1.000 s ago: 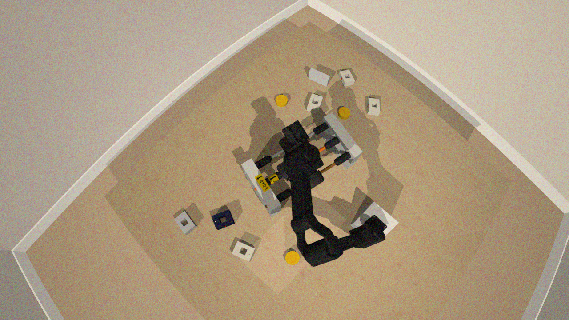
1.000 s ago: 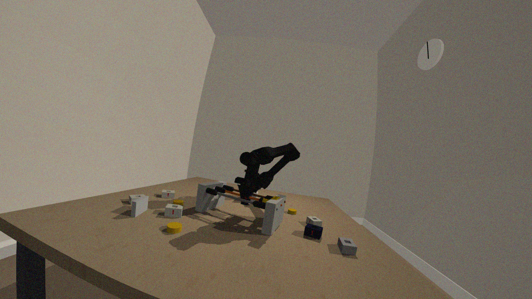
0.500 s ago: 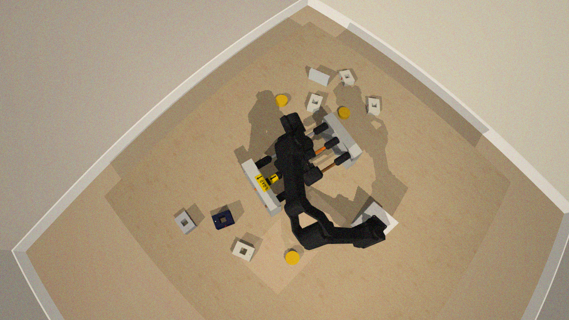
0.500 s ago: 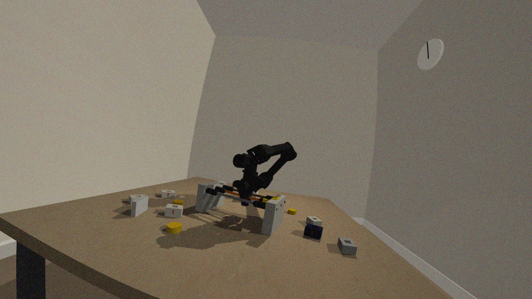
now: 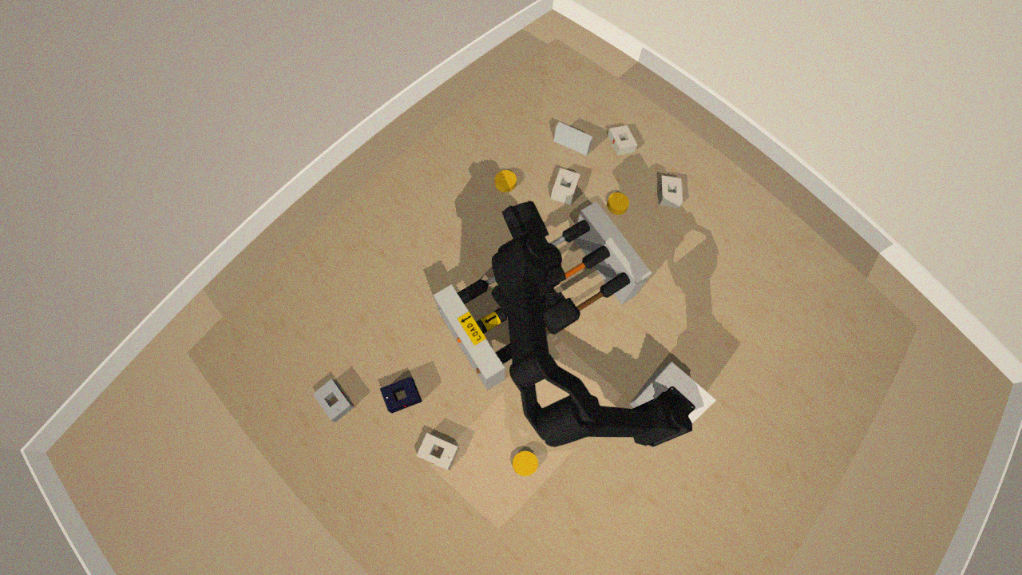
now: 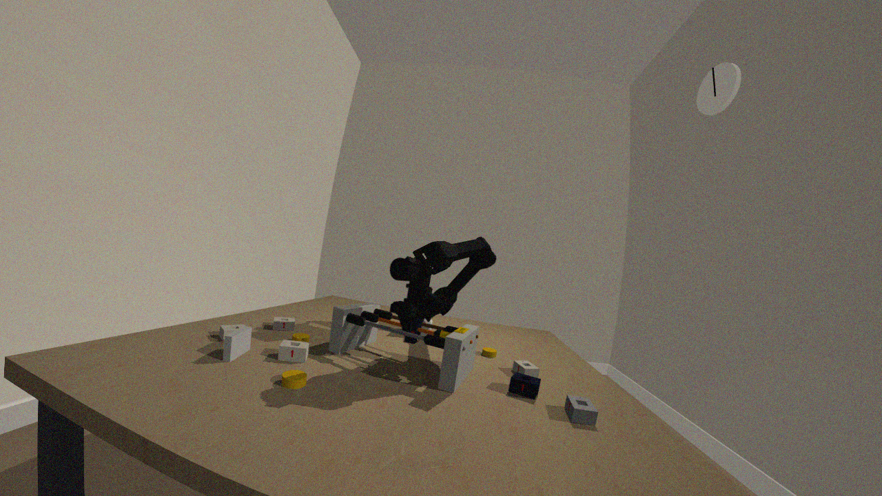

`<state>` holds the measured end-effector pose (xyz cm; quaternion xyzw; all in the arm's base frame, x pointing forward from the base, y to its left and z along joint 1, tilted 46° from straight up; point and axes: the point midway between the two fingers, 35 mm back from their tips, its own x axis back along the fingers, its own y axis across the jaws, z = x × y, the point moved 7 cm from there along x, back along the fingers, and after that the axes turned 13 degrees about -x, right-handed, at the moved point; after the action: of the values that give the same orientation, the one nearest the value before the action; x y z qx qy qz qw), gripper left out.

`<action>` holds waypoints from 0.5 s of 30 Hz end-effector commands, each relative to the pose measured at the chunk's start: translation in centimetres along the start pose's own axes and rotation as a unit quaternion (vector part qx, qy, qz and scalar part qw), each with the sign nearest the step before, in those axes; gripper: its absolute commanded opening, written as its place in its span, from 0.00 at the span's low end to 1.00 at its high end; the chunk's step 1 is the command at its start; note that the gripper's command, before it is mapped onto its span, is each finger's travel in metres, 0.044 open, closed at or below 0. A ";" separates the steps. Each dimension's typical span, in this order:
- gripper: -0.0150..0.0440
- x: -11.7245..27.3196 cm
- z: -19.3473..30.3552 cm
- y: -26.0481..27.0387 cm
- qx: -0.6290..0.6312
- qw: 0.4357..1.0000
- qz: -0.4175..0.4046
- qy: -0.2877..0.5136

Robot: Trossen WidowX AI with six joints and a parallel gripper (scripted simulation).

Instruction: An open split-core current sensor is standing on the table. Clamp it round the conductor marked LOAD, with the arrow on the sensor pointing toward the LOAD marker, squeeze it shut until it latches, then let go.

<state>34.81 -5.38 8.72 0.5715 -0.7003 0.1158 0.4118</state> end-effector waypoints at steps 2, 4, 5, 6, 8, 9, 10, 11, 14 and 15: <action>0.57 0.0 0.0 0.0 0.000 1.000 0.000 0.000; 0.65 0.0 0.0 0.0 0.000 1.000 0.000 0.000; 0.68 0.0 0.0 0.0 0.000 1.000 0.000 0.000; 0.68 0.0 0.0 0.0 0.000 1.000 0.000 0.000; 0.68 0.0 0.0 0.0 0.000 1.000 0.000 0.000; 0.68 0.0 0.0 0.0 0.000 1.000 0.000 0.000; 0.68 0.0 0.0 0.0 0.000 1.000 0.000 0.000; 0.68 0.0 0.0 0.0 0.000 1.000 0.000 0.000; 0.68 0.0 0.0 0.0 0.000 1.000 0.000 0.000; 0.68 0.0 0.0 0.0 0.000 1.000 0.000 0.000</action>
<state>34.81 -5.37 8.72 0.5717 -0.7002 0.1158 0.4118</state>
